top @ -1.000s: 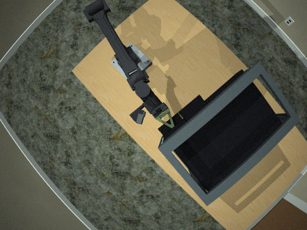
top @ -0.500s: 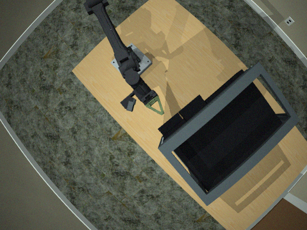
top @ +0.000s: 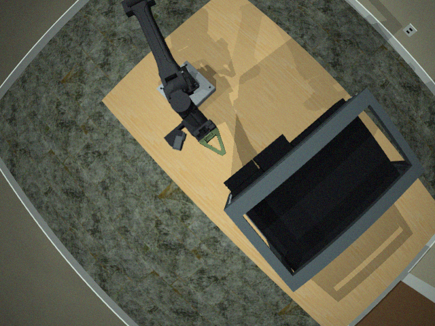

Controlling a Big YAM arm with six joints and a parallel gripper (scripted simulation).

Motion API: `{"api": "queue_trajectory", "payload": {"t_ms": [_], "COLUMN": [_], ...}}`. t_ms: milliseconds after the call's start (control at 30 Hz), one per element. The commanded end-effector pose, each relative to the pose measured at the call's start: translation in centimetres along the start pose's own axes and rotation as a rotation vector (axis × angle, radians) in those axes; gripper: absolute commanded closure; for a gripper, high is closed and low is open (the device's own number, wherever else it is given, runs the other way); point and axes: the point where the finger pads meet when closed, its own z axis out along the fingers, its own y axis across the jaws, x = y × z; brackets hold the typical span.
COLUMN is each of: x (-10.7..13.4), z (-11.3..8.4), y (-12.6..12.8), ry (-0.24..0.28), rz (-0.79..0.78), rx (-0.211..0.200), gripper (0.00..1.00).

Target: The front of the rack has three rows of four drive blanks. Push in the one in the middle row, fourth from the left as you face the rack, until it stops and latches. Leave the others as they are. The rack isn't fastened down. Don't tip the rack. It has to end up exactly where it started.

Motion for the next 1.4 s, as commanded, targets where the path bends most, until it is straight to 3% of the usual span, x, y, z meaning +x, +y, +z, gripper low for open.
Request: {"api": "queue_trajectory", "payload": {"t_ms": [0,367,700,800,867,967,1367], "x": [-0.3,-0.3,-0.1,0.2,0.2,0.6,1.1], "z": [-0.5,-2.9,-8.8,-10.8,-10.8,-12.6,-15.3], "y": [-0.1,0.0,0.1,2.0,2.0,3.7,3.4], "ry": [-0.010,-0.010,-0.010,-0.010,-0.010,-0.011,-0.010], "rz": [-0.003,-0.004,-0.008,-0.024,-0.024,-0.043,-0.047], "rx": [0.003,0.002,0.000,-0.027,-0.027,-0.051,-0.036], "gripper": [1.00,1.00,1.00,1.00,1.00,1.00,1.00]}}
